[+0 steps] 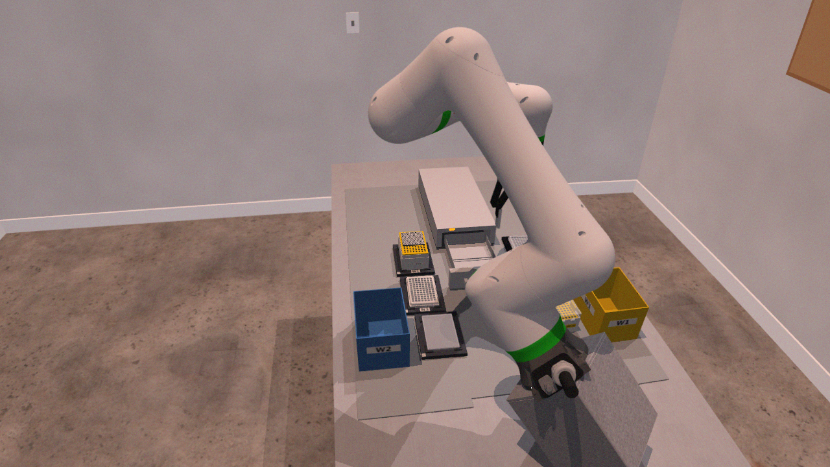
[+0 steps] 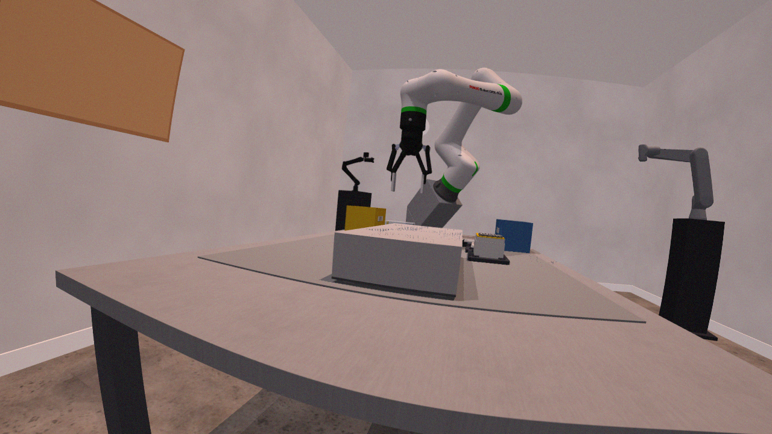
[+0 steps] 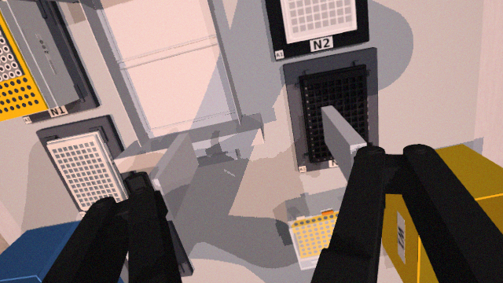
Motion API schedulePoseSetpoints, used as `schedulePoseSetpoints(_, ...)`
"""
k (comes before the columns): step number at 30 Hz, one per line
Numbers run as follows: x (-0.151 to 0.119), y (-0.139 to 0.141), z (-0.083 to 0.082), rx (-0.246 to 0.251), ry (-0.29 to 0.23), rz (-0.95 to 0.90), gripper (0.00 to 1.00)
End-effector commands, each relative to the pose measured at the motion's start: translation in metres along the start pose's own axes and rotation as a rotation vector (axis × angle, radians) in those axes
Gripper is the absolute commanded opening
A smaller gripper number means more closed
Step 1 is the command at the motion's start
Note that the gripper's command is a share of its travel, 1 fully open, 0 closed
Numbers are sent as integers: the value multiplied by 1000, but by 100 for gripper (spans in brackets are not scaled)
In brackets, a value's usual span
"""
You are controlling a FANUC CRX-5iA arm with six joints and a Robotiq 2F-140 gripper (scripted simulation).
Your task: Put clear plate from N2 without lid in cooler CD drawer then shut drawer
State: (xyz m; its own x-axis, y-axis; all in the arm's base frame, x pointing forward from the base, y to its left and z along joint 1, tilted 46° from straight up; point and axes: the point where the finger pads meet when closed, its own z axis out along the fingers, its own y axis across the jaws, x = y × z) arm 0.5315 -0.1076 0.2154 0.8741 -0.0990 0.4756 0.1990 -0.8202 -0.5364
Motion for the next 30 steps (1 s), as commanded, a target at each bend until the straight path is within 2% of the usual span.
schedulePoseSetpoints(1,10,8,4,0,0,0,66)
schedulePoseSetpoints(30,84,68,33,0,0,0,66)
